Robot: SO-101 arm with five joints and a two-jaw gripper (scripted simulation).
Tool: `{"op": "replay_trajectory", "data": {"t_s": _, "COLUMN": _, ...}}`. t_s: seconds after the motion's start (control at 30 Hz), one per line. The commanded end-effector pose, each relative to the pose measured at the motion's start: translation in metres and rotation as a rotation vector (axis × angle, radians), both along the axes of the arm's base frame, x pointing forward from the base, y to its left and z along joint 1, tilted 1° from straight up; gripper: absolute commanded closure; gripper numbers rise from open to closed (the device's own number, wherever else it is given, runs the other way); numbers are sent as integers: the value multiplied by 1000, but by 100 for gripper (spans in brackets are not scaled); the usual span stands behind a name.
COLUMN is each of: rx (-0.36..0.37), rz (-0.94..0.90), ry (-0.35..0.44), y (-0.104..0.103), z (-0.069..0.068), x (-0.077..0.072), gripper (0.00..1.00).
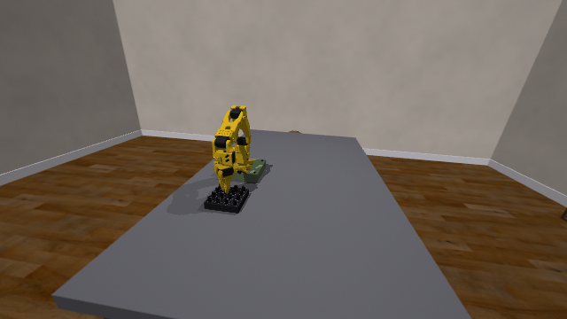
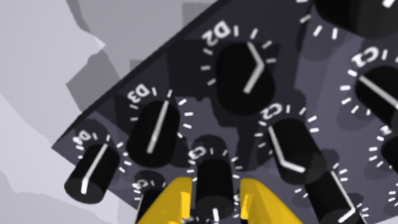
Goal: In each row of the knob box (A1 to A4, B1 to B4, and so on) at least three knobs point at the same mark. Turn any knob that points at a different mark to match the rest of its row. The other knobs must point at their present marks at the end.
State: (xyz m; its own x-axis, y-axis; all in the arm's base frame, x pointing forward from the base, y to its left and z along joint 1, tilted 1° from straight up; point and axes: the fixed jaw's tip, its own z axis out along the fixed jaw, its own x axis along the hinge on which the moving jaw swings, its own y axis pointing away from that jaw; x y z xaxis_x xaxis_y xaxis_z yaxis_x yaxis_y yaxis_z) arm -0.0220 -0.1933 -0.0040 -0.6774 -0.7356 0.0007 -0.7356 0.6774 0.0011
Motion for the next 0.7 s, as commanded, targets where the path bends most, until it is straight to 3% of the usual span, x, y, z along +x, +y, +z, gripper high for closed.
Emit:
{"op": "replay_trajectory", "data": {"t_s": 0.0, "rx": 15, "rz": 5, "ry": -2, "y": 3, "z": -4, "x": 2, "gripper": 90}}
{"op": "replay_trajectory", "data": {"t_s": 0.67, "rx": 15, "rz": 5, "ry": -2, "y": 3, "z": -6, "x": 3, "gripper": 90}}
